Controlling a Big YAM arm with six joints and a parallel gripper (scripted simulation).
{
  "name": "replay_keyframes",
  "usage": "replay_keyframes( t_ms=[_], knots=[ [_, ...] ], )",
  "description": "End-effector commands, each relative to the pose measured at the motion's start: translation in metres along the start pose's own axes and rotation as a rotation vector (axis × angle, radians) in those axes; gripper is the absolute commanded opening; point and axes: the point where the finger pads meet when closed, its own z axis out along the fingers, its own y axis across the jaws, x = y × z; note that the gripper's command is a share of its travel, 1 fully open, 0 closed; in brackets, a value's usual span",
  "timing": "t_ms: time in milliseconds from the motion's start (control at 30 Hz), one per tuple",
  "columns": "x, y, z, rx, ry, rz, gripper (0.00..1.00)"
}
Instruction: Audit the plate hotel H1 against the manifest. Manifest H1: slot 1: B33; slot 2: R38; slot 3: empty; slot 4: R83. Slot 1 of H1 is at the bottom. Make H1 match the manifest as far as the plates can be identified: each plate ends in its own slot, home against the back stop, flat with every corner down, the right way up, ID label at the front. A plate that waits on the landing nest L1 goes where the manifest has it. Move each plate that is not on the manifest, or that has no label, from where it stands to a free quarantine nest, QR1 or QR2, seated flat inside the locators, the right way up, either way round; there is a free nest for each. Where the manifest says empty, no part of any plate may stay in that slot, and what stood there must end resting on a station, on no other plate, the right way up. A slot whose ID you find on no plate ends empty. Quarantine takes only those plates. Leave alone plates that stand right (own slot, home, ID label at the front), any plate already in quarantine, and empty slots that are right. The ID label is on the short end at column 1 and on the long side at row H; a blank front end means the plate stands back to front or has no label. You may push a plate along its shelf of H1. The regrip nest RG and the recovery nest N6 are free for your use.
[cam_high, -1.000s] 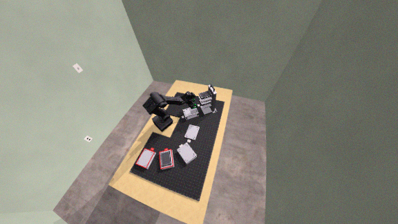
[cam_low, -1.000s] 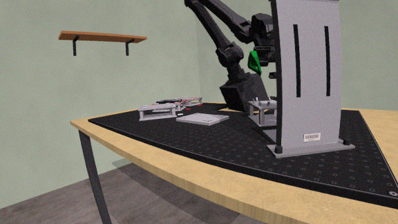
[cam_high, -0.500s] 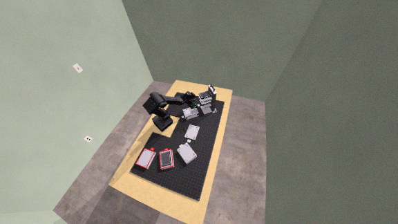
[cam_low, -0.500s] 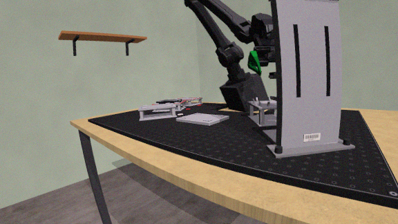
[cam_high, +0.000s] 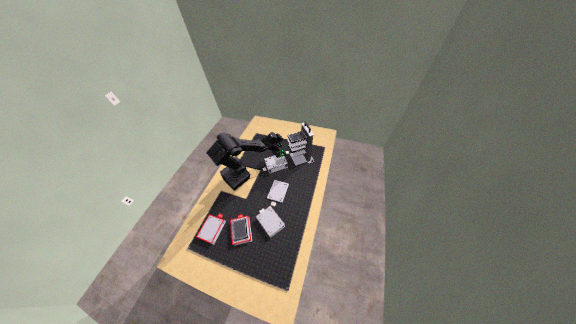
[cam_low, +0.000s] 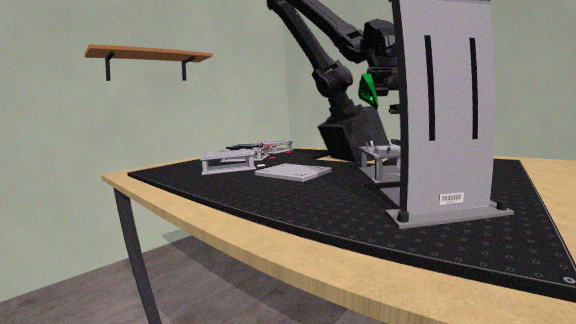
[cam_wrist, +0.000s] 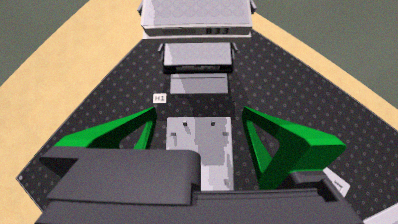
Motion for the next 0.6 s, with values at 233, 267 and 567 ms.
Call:
replay_keyframes(
  t_ms=[233, 267, 567],
  knots=[
    [-0.015, 0.002, 0.003, -0.002, -0.023, 0.011, 1.0],
    [-0.015, 0.002, 0.003, -0.002, -0.023, 0.011, 1.0],
    [0.003, 0.004, -0.009, -0.01, -0.008, 0.002, 1.0]
  ],
)
